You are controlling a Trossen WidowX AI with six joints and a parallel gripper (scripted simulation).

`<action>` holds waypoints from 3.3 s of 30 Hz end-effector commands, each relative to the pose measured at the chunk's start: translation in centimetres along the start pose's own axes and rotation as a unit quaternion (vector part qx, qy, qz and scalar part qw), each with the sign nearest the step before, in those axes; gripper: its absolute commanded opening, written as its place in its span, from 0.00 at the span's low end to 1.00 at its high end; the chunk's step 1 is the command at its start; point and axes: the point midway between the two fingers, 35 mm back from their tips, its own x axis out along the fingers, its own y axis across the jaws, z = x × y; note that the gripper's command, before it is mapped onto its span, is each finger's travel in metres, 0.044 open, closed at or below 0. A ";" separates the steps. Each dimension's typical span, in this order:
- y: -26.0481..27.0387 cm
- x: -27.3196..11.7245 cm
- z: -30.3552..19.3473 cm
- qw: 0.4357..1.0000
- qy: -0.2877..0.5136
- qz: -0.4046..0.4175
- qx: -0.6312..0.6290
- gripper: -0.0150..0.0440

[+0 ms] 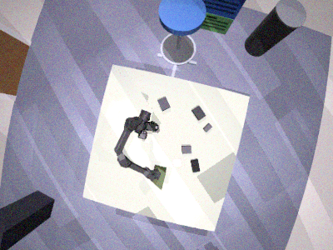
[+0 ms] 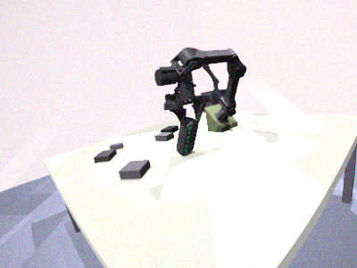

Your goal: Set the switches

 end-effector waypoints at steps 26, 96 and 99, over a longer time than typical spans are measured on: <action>-0.1 1.5 -2.1 1.000 0.002 -0.006 0.001 0.83; -0.1 5.4 -6.1 1.000 0.003 -0.005 0.000 0.83; -0.1 5.6 -6.2 1.000 0.003 -0.005 0.000 0.83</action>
